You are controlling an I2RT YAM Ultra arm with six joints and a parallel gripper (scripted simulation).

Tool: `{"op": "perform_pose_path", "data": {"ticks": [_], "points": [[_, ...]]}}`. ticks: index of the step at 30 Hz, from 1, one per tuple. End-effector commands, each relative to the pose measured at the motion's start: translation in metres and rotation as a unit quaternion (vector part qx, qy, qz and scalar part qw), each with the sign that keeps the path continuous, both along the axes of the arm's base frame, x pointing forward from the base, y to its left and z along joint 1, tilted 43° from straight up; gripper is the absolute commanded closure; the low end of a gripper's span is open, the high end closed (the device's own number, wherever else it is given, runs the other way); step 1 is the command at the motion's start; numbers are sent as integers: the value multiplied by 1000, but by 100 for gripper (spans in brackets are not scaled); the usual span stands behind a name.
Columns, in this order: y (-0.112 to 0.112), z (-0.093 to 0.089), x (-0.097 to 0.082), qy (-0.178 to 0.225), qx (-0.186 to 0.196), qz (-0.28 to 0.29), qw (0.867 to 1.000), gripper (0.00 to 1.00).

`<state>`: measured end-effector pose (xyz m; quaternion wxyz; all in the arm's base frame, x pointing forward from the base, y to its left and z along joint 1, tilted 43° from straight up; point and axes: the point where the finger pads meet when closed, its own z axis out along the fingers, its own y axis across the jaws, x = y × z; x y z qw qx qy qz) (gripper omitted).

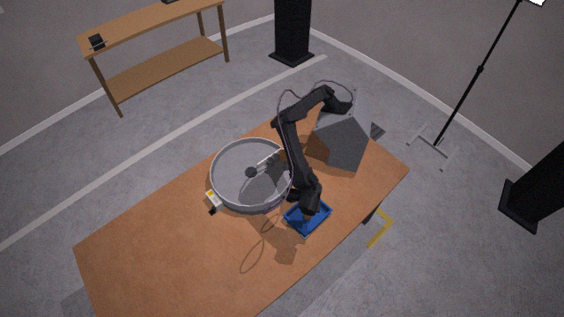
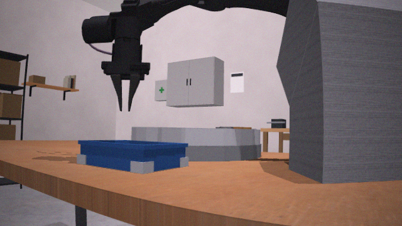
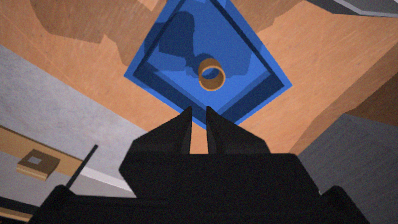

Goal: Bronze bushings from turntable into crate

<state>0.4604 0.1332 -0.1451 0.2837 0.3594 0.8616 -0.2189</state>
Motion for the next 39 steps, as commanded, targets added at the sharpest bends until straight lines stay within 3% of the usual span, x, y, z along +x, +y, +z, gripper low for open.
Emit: {"op": "perform_pose_path", "data": {"ticks": [1,22,23,26,39], "points": [[21,22,2,-20,1,17,1000,84],[19,18,-2,-16,-1,17,1000,87],[26,27,10,-34,10,16,999,87],[19,19,0,-25,5,15,1000,87],[2,26,-4,-37,12,-4,999,87]]}}
